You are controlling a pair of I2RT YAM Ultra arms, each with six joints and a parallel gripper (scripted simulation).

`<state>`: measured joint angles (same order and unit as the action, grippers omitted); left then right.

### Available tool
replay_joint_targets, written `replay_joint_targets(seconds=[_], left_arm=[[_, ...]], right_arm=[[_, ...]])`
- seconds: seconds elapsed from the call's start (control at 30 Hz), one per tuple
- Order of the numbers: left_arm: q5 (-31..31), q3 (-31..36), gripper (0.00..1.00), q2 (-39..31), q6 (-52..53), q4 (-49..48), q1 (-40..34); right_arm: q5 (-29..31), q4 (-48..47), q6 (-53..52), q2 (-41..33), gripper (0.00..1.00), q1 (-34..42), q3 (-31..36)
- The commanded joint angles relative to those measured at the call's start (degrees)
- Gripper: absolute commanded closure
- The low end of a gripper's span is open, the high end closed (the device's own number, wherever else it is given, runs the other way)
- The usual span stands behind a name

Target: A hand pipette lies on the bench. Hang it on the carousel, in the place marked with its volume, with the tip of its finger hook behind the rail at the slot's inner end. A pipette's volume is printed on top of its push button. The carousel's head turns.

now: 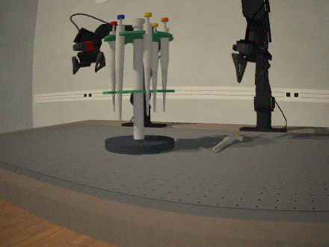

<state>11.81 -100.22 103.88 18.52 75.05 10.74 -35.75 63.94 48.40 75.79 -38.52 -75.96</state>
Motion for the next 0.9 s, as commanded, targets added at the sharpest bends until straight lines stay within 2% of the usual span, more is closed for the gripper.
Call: replay_joint_targets(seconds=[0.0,0.03,0.13,0.33,0.47,0.6,0.63,0.87], left_arm=[[-5.25,-2.96,0.46,1.45,-6.19,4.99,-2.26],[-7.03,-6.03,0.46,4.25,-8.50,7.39,-4.12],[-12.09,-9.76,0.46,8.49,-13.73,9.83,-9.32],[-12.31,-11.87,0.46,12.87,-18.81,9.61,-13.74],[-12.00,-11.84,0.46,10.93,-26.10,9.65,-12.54],[-12.20,-11.69,0.46,11.18,-26.45,9.49,-13.08],[-12.28,-8.98,0.46,11.37,-26.48,8.69,-13.28],[-12.14,-4.30,0.46,11.02,-26.55,3.47,-13.30]], right_arm=[[-1.35,-0.77,0.68,-0.32,0.00,-0.54,-0.89],[-1.35,-0.77,0.68,-0.32,0.00,-0.54,-0.89],[-1.35,-0.77,0.68,-0.32,0.00,-0.54,-0.89],[-1.35,-0.77,0.68,-0.32,0.00,-0.54,-0.89],[-1.35,-0.77,0.68,-0.32,0.00,-0.54,-0.89],[-1.35,-0.77,0.68,-0.32,0.00,-0.54,-0.89],[-1.35,-0.77,0.68,-0.32,0.00,-0.54,-0.89],[-1.35,-0.77,0.68,-0.32,0.00,-0.54,-0.89]])
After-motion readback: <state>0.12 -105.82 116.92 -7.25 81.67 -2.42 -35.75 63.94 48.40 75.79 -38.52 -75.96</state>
